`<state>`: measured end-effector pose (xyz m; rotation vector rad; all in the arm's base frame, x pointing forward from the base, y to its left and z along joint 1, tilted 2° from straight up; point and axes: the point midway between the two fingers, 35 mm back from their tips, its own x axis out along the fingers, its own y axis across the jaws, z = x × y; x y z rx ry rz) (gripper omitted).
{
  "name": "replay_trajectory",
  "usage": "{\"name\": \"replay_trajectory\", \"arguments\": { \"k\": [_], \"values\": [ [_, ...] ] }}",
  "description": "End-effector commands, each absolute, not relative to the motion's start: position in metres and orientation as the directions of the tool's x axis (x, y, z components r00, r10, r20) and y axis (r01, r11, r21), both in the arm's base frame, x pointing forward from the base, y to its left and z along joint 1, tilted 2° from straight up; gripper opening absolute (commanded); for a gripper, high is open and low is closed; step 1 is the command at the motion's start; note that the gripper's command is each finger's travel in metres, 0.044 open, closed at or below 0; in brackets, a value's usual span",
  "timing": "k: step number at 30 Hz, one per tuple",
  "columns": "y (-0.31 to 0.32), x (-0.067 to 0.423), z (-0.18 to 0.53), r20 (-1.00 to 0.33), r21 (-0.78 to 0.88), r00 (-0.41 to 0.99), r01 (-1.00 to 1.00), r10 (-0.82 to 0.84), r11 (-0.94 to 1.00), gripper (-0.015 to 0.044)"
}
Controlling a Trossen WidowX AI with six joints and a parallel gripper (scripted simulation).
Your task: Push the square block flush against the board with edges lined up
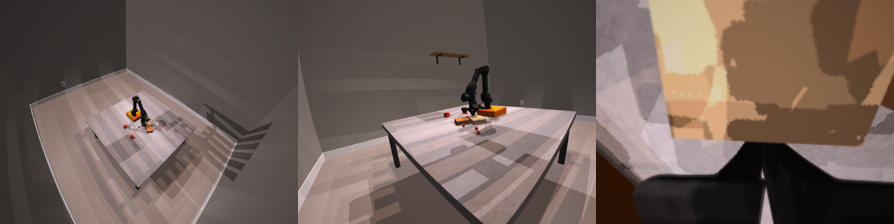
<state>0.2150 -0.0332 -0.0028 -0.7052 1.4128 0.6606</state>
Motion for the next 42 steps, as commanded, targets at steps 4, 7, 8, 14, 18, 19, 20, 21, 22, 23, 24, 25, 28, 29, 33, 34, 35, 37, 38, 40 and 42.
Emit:
{"name": "replay_trajectory", "arguments": {
  "k": [4, 7, 8, 14, 18, 19, 20, 21, 22, 23, 24, 25, 28, 29, 33, 34, 35, 37, 38, 40, 42],
  "values": [
    [-0.026, 0.224, -0.002, -0.998, -0.05, 0.062, -0.769, -0.003, 0.637, 0.0],
    [-0.023, 0.226, -0.001, -0.998, -0.05, 0.062, -0.769, -0.003, 0.637, 0.0],
    [-0.022, 0.226, -0.001, -0.998, -0.05, 0.062, -0.769, -0.003, 0.637, 0.0],
    [-0.016, 0.23, -0.001, -0.998, -0.05, 0.062, -0.769, -0.002, 0.637, 0.0],
    [-0.015, 0.231, -0.001, -0.998, -0.049, 0.063, -0.769, -0.002, 0.637, 0.0],
    [-0.016, 0.231, -0.001, -0.998, -0.049, 0.062, -0.769, -0.002, 0.637, 0.0],
    [-0.017, 0.23, -0.001, -0.998, -0.05, 0.062, -0.769, -0.002, 0.637, 0.0],
    [-0.018, 0.23, -0.001, -0.998, -0.05, 0.062, -0.769, -0.002, 0.637, 0.0],
    [-0.019, 0.229, -0.001, -0.998, -0.05, 0.062, -0.769, -0.002, 0.637, 0.0],
    [-0.021, 0.228, -0.001, -0.998, -0.05, 0.062, -0.769, -0.003, 0.637, 0.0],
    [-0.022, 0.227, -0.001, -0.998, -0.05, 0.062, -0.769, -0.003, 0.637, 0.0],
    [-0.023, 0.226, -0.001, -0.998, -0.05, 0.062, -0.769, -0.003, 0.637, 0.0],
    [-0.027, 0.223, -0.002, -0.998, -0.05, 0.062, -0.769, -0.003, 0.637, 0.0],
    [-0.029, 0.222, -0.002, -0.998, -0.05, 0.062, -0.769, -0.003, 0.637, 0.0],
    [-0.034, 0.218, -0.002, -0.998, -0.05, 0.061, -0.769, -0.004, 0.637, 0.0],
    [-0.035, 0.217, -0.002, -0.998, -0.05, 0.061, -0.769, -0.004, 0.637, 0.0],
    [-0.037, 0.216, -0.002, -0.998, -0.05, 0.061, -0.769, -0.004, 0.637, 0.0],
    [-0.039, 0.214, -0.002, -0.998, -0.05, 0.061, -0.769, -0.004, 0.637, 0.0],
    [-0.04, 0.213, -0.002, -0.998, -0.05, 0.061, -0.769, -0.004, 0.637, 0.0],
    [-0.043, 0.21, -0.002, -0.998, -0.05, 0.061, -0.769, -0.005, 0.637, 0.0],
    [-0.045, 0.208, -0.002, -0.998, -0.05, 0.06, -0.769, -0.005, 0.637, 0.0]
  ]
}}
